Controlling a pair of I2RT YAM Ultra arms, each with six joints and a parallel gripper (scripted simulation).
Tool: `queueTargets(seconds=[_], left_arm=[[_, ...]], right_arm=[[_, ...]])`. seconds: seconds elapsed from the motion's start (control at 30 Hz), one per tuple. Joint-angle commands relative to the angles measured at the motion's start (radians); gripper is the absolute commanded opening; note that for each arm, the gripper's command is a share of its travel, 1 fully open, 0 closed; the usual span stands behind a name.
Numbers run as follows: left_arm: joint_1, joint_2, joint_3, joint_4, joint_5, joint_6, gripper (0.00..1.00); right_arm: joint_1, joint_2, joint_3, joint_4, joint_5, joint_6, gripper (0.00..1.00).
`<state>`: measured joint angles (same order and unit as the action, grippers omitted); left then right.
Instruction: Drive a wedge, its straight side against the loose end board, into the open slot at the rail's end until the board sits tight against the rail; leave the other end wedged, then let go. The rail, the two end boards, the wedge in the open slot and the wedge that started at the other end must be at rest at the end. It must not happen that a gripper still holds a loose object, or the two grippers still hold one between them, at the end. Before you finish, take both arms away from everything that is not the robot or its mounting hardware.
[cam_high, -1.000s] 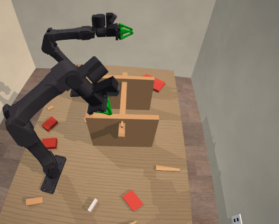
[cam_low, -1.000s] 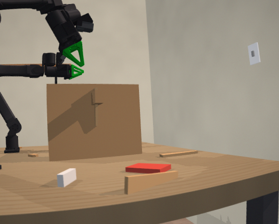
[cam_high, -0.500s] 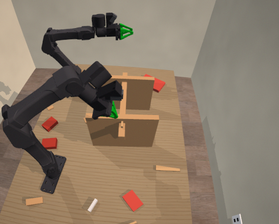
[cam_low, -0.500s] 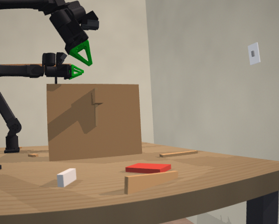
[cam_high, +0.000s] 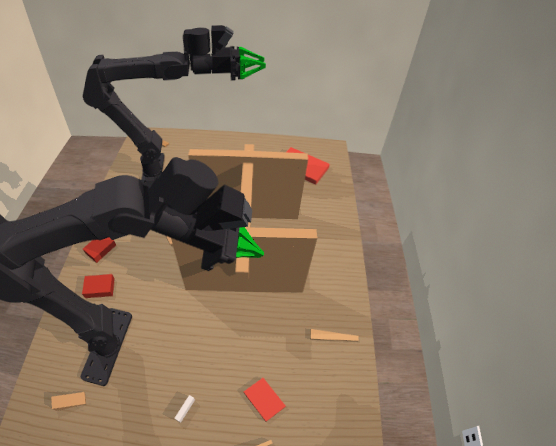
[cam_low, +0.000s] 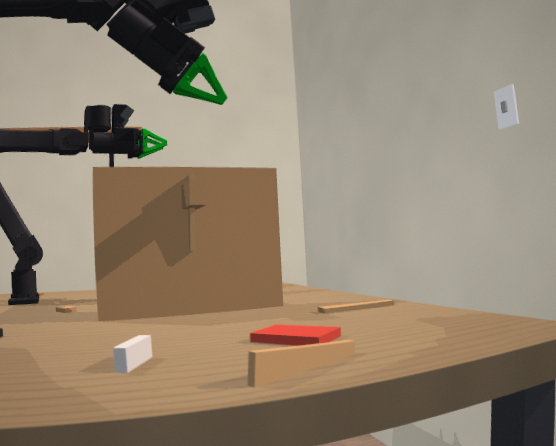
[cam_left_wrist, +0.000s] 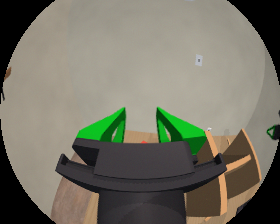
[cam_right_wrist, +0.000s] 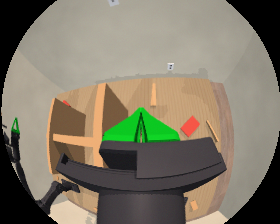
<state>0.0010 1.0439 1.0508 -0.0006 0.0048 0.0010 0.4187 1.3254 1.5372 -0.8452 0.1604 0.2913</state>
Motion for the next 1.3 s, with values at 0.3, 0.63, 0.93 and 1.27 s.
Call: queueTargets(seconds=[0.3, 0.63, 0.93, 1.27], left_arm=[[-0.012, -0.027, -0.004, 0.019, -0.011, -0.003, 0.42], [0.004, -0.003, 0.018, 0.011, -0.014, -0.004, 0.42], [0.004, 0.025, 0.009, 0.009, -0.011, -0.006, 0.42], [0.004, 0.004, 0.006, 0.009, -0.013, -0.006, 0.42]], right_arm=[[-0.204, -0.173, -0.240, 0.491, -0.099, -0.185, 0.00], [-0.393, -0.304, -0.470, 0.850, -0.170, -0.325, 0.00], [-0.434, -0.313, -0.467, 0.865, -0.188, -0.279, 0.00], [-0.420, -0.278, -0.463, 0.865, -0.166, -0.278, 0.00]])
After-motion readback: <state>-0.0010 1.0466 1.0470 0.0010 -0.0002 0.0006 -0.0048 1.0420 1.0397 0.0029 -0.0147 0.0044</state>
